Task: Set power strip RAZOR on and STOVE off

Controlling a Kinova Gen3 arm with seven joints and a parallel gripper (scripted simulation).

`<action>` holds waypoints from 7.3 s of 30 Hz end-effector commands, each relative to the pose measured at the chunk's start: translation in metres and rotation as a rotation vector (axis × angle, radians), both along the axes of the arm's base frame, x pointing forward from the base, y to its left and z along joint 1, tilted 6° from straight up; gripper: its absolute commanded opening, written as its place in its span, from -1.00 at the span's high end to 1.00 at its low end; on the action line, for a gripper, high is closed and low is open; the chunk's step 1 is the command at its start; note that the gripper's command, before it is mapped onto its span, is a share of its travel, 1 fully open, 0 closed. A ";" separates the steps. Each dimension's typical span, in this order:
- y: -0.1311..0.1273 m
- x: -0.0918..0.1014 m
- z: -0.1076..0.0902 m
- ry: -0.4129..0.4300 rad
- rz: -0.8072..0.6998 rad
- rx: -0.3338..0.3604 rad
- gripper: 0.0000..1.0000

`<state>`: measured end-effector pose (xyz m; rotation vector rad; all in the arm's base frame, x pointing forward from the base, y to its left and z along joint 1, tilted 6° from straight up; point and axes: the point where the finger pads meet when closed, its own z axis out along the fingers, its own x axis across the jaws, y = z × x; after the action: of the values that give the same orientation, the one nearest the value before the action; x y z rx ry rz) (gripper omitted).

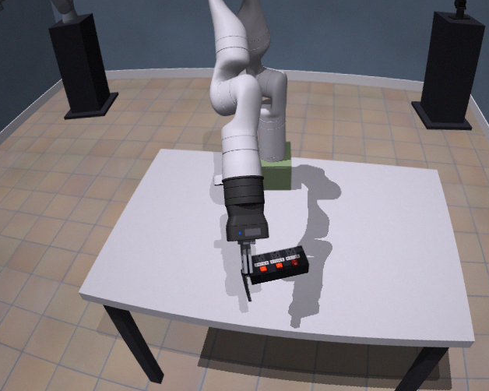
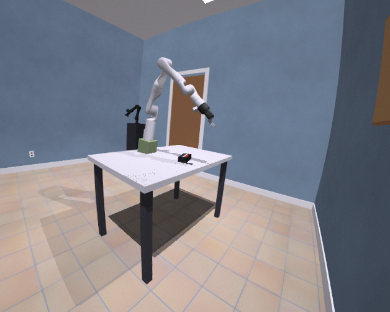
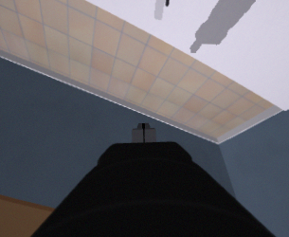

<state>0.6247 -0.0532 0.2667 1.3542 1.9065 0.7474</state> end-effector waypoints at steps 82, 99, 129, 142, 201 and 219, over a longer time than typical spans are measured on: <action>0.094 -0.096 -0.164 0.284 0.304 -0.069 1.00; 0.109 -0.119 -0.187 0.329 0.364 -0.081 1.00; 0.123 -0.145 -0.210 0.376 0.429 -0.093 1.00; 0.123 -0.145 -0.210 0.376 0.429 -0.093 1.00; 0.123 -0.144 -0.216 0.377 0.430 -0.095 1.00; 0.122 -0.141 -0.232 0.380 0.431 -0.097 1.00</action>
<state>0.4836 0.0682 0.0354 1.0906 2.5490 0.6132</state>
